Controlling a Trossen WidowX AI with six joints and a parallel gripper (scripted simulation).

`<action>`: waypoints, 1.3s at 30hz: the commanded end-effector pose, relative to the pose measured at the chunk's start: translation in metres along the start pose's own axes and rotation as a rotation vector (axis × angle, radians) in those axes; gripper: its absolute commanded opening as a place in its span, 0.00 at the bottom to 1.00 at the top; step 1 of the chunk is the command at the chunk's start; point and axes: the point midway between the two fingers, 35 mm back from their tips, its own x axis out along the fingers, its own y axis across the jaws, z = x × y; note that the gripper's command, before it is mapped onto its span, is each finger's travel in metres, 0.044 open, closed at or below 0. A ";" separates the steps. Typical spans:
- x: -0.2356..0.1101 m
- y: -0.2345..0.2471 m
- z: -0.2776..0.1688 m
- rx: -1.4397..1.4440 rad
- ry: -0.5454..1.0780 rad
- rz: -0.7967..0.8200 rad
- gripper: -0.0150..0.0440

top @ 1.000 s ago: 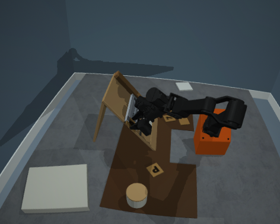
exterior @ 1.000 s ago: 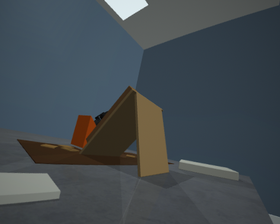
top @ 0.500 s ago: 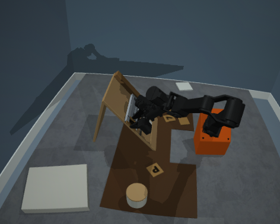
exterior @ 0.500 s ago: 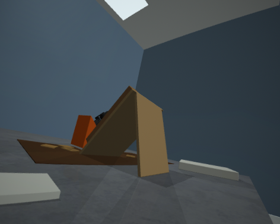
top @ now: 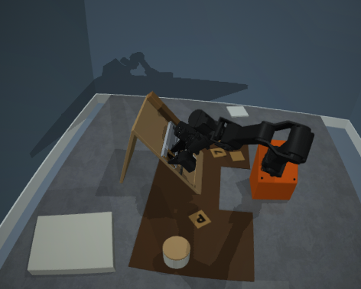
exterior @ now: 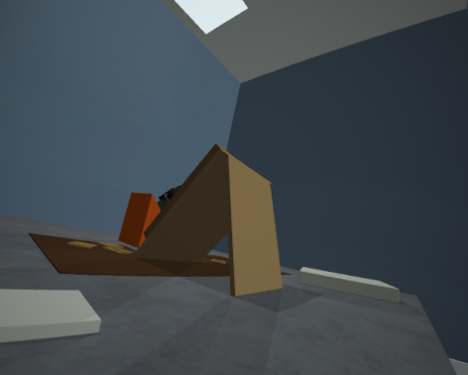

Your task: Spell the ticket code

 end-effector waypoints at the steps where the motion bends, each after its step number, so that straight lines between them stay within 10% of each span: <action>1: 0.001 -0.003 -0.001 -0.003 0.004 0.003 0.25; 39: 0.002 -0.024 0.000 -0.004 0.003 0.002 0.25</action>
